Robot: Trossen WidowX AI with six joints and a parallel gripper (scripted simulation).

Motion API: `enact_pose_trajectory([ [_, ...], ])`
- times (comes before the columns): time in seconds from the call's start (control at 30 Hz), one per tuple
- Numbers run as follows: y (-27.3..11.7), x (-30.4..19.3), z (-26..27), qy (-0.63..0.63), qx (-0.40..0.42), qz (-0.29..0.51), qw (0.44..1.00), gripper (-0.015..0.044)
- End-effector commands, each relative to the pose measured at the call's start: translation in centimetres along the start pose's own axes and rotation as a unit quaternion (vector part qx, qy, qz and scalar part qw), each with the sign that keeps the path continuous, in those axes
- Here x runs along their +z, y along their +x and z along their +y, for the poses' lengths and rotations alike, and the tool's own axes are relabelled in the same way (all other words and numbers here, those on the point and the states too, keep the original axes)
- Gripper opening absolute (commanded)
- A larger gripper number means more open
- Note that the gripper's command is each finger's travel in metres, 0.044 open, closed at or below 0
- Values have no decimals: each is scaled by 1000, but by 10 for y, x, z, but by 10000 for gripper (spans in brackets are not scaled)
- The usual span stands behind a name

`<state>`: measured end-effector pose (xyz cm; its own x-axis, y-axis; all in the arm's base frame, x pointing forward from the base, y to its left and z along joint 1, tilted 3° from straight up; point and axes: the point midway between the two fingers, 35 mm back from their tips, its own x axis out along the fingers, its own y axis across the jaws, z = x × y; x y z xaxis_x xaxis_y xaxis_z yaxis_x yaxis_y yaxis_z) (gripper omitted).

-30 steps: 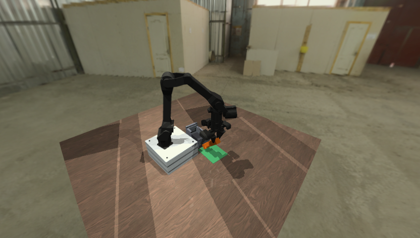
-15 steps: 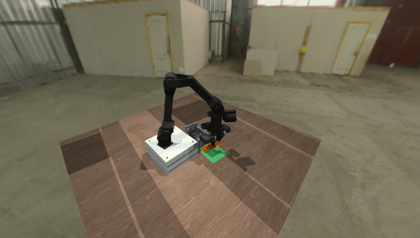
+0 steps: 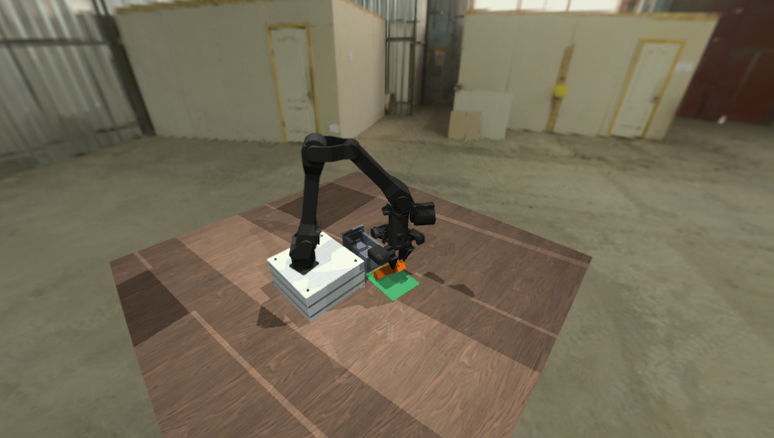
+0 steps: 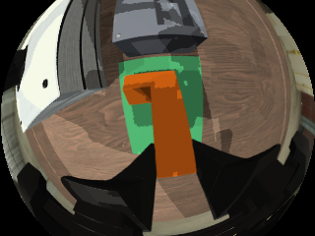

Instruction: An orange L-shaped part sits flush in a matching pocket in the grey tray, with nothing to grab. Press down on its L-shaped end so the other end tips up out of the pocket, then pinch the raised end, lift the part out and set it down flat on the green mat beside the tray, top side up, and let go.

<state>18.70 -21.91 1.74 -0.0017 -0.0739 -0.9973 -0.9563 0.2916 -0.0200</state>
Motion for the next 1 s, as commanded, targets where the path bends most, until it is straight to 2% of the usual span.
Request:
enact_pose_trajectory([
  [0.0,0,0,0,0,0,0,1000,184],
  [0.13,-9,-1,-1,0,0,0,1000,289],
  [0.27,-54,-2,-4,-1,-2,-1,1000,394],
  [0.4,-89,0,-1,-2,-2,-1,1000,400],
  [0.97,-85,-3,-3,-3,-8,4,1000,400],
])
